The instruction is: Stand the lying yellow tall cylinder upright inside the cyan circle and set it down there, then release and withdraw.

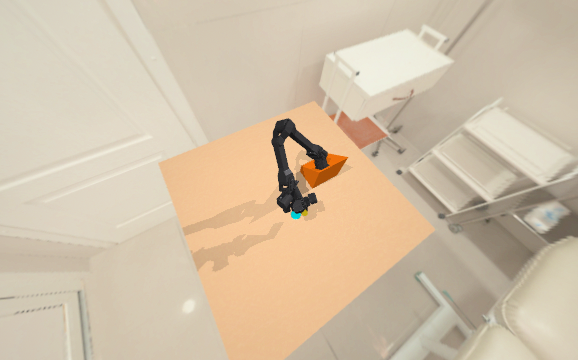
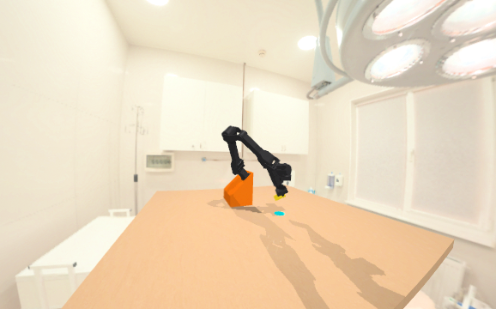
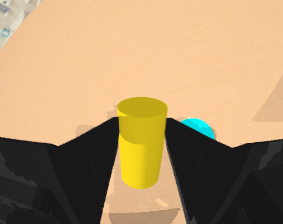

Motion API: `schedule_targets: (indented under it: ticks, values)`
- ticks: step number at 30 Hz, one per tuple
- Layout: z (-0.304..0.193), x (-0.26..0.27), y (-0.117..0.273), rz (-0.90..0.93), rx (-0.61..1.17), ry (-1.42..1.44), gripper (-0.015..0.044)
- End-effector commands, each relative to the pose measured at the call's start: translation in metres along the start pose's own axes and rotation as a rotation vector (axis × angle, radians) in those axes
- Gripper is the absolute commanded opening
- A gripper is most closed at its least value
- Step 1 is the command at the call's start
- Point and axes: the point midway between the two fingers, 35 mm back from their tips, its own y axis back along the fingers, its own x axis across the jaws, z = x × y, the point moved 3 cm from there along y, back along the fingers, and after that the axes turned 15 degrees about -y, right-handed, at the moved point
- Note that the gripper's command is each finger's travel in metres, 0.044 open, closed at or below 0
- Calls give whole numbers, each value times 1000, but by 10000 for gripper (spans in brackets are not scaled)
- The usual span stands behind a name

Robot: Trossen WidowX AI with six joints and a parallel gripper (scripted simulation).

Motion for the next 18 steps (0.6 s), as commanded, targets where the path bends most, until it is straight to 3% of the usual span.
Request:
schedule_targets:
  ticks: [1,18]
  values:
    - [-2,0,0,22,-33,5,105]
    - [-6,-2,-3,84,-140,20,105]
